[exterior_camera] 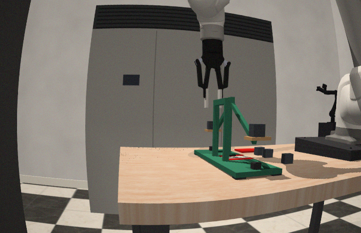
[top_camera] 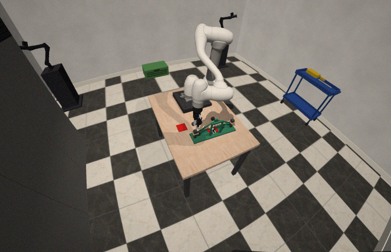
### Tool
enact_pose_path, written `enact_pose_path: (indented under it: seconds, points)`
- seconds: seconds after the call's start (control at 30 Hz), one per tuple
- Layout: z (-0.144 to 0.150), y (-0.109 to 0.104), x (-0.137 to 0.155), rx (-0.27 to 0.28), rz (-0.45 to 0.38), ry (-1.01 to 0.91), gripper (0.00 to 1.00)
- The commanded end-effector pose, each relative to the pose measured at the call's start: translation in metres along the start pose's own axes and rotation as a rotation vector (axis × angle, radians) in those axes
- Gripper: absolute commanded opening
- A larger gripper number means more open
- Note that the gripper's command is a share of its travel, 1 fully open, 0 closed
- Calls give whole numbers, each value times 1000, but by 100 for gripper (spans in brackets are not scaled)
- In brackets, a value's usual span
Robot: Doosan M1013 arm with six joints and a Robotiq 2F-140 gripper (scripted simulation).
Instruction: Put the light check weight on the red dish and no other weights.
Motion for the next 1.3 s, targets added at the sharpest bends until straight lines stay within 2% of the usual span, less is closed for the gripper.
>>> enact_pose_path:
  seconds: [0.0, 0.2, 0.23, 1.03, 1.13, 1.27]
  points:
    - [-1, -15, 0, -2, -1, 5, 35]
    - [-1, -20, 0, -2, -1, 5, 35]
    - [-1, -20, 0, -2, -1, 5, 100]
    - [-1, -21, 0, -2, -1, 5, 100]
    - [-1, -29, 0, -2, -1, 5, 100]
    - [-1, -49, 0, -2, -1, 5, 100]
Point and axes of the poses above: the point where the finger pads meet when closed, its own y axis out along the fingers, its own z axis across the jaws, x = y × z, the point moved 5 cm from there along -y, back along the fingers, and after that the axes turned 10 degrees about y, right-handed, at the moved point
